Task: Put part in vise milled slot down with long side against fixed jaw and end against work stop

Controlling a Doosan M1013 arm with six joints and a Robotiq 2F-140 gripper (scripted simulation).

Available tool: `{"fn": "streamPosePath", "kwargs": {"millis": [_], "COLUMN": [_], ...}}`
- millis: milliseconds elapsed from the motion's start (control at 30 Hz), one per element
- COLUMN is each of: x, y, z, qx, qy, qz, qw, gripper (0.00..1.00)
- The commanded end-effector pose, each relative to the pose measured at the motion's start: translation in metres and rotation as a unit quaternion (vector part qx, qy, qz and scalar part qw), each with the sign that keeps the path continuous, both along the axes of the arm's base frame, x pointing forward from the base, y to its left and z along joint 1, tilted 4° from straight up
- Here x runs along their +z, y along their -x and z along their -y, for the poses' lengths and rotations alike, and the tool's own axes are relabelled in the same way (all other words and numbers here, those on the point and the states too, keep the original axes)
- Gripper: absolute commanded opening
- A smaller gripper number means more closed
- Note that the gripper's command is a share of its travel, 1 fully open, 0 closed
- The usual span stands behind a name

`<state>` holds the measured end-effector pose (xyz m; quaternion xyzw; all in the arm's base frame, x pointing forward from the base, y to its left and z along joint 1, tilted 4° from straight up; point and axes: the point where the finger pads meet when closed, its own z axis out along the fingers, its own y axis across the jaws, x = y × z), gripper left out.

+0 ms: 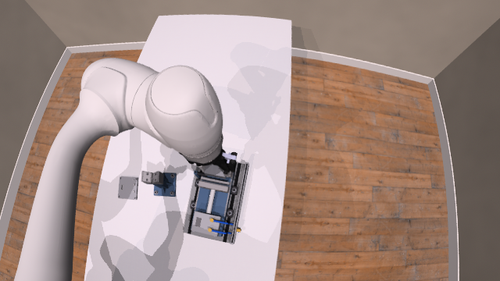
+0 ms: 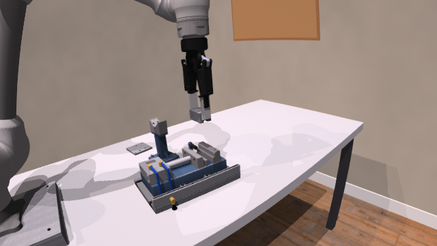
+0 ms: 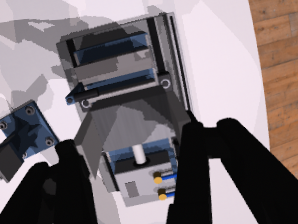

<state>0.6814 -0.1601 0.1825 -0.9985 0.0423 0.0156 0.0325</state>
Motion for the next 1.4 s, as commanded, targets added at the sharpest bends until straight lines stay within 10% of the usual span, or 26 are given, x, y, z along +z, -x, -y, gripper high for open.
{"fn": "streamPosePath", "kwargs": {"millis": [0, 1367], "x": [-0.006, -0.066], "y": [0.0, 0.002], "z": [0.0, -0.004], "qx": [0.0, 0.0], "qy": [0.0, 0.0], "qz": [0.0, 0.0], "qw": [1.0, 1.0], "gripper": [0.0, 0.0]}}
